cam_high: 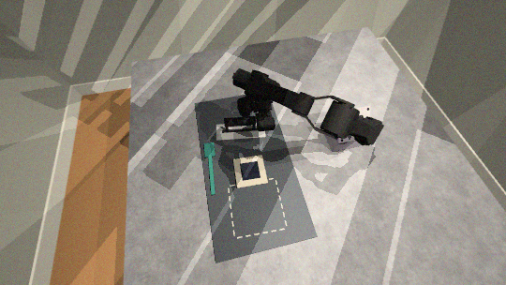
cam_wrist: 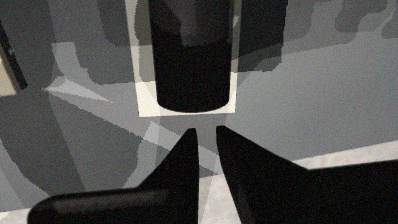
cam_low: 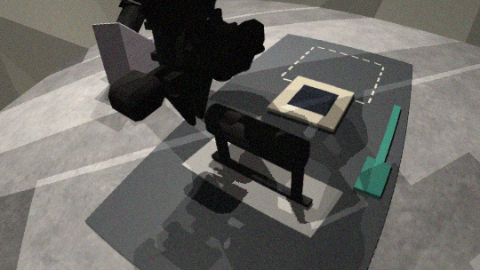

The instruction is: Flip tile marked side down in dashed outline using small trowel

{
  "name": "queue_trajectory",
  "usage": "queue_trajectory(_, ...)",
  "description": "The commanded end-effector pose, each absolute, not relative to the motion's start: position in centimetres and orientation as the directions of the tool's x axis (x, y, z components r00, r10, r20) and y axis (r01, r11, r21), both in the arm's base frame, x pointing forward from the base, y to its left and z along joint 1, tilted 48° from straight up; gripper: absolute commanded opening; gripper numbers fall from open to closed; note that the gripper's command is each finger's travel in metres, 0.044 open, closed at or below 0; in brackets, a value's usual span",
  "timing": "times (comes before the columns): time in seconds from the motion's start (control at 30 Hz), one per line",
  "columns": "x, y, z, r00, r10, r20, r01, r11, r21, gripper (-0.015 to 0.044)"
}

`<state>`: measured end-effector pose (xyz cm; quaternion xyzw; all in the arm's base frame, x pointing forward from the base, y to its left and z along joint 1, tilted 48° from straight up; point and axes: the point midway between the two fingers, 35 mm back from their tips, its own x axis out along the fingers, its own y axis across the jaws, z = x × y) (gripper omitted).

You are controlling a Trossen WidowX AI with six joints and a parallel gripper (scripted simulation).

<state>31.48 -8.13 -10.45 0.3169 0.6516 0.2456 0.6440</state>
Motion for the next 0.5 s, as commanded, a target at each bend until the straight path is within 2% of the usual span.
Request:
queue_trajectory(0.0, 31.5, -9.2, -11.0, 0.032, 0.726, -0.687, 0.095, 0.682, 0.725, 0.0100)
queue_trajectory(0.47, 30.6, -15.1, -14.9, 0.035, 0.724, -0.689, 0.099, 0.683, 0.723, 0.0100)
